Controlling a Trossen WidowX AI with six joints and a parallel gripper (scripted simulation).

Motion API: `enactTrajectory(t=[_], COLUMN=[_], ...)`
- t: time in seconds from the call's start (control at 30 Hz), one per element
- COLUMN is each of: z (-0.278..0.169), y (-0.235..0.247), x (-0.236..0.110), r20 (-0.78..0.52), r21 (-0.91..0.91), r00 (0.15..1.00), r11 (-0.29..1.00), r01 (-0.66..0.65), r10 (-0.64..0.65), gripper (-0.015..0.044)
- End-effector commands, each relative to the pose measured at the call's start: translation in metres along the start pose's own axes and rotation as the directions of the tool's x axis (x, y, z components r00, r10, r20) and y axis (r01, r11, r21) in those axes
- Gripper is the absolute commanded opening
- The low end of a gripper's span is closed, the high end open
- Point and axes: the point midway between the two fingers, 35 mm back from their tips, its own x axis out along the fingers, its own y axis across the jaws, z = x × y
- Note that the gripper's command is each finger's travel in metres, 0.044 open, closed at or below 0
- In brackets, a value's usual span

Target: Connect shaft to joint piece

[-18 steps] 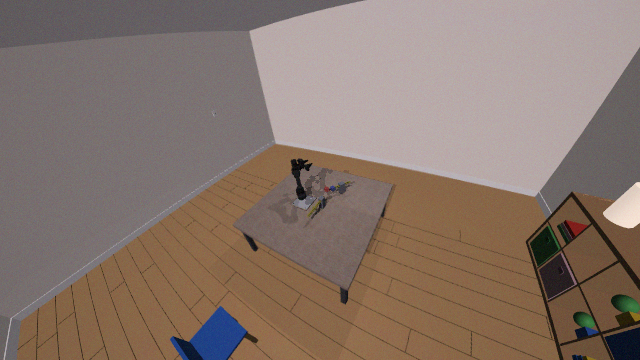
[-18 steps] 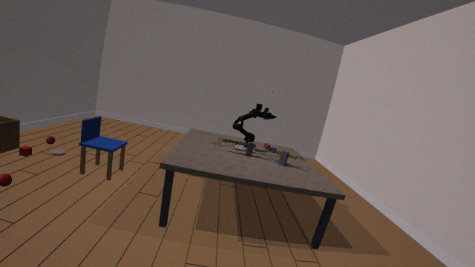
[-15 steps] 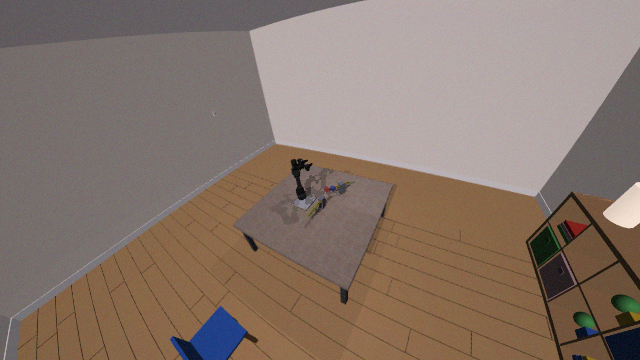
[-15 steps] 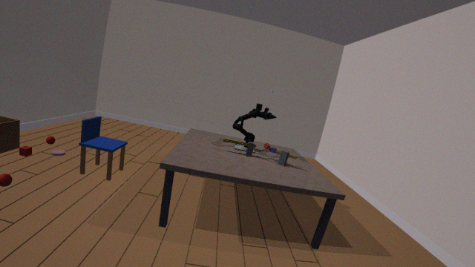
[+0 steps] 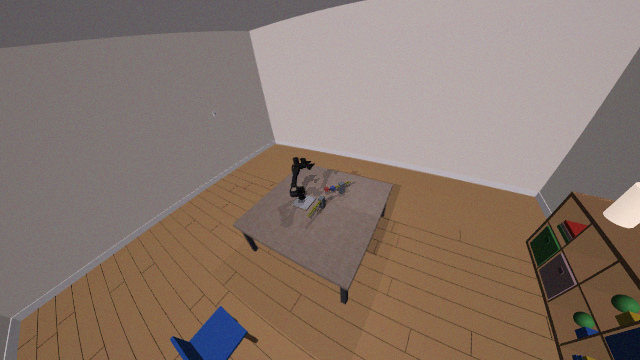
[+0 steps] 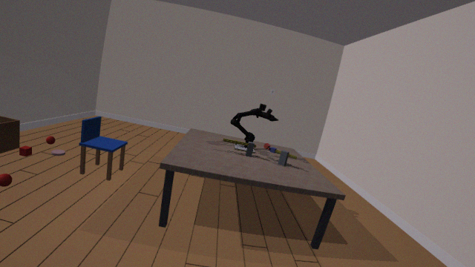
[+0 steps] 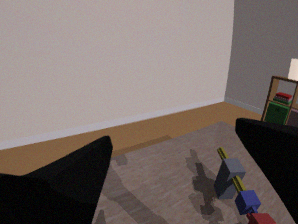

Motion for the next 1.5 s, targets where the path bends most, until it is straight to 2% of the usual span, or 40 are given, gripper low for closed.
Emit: enactTrajectory(t=[0.0, 0.33, 0.67, 1.1, 1.47], z=[-0.003, -0.023, -0.049, -0.086, -0.114], y=[-0.005, -0.025, -0.053, -0.095, -0.127], x=[0.009, 0.03, 0.043, 0.043, 0.027], r20=[-0.05, -0.217, -0.41, -0.656, -0.82], r21=[-0.039, -0.13, -0.163, -0.109, 0.013], r00=[0.998, 0.969, 0.891, 0.717, 0.542], r11=[0.999, 0.987, 0.977, 0.97, 0.943], r01=[0.027, 0.09, 0.138, 0.218, 0.334], r10=[-0.029, -0.117, -0.194, -0.235, -0.181], gripper=[0.044, 0.044, 0.044, 0.044, 0.044])
